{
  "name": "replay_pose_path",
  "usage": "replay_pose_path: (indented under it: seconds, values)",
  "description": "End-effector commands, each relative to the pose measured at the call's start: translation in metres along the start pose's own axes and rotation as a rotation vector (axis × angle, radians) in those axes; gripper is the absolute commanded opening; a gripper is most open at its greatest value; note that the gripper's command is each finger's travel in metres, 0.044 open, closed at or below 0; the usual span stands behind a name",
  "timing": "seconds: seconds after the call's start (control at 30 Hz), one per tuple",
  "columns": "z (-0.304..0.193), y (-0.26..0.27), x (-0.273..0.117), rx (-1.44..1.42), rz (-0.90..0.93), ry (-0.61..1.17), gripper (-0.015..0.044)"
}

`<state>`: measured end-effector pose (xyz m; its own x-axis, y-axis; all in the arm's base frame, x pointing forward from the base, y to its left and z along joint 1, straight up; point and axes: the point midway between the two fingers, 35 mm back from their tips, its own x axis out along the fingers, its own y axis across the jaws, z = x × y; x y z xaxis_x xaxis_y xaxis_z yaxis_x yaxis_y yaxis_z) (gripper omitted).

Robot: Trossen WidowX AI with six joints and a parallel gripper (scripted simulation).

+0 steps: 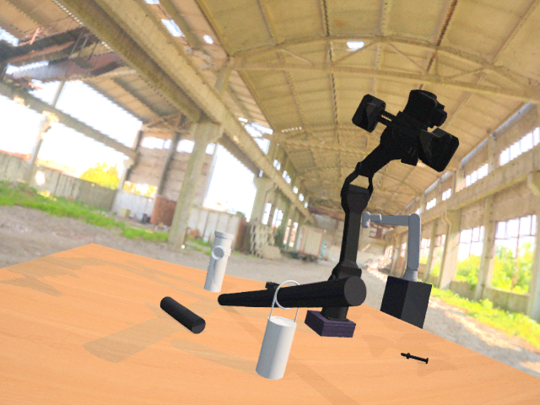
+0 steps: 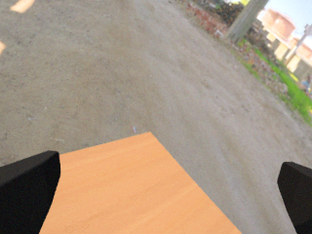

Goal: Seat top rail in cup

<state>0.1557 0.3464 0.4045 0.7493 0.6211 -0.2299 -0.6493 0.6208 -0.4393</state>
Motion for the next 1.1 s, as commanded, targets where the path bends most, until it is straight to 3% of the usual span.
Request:
replay_pose_path:
  seconds: [0.0, 0.27, 0.53, 0.87, 1.07]
  values:
    - [-0.043, -0.046, 0.021, 0.039, -0.059, 0.129, 0.0440]
    - [-0.138, -0.136, 0.026, 0.178, -0.194, 0.383, 0.0440]
    - [-0.237, -0.200, -0.012, 0.417, -0.306, 0.650, 0.0440]
    - [-0.334, -0.230, -0.100, 0.866, -0.458, 0.895, 0.0440]
    - [-0.339, -0.230, -0.107, 0.901, -0.469, 0.907, 0.0440]
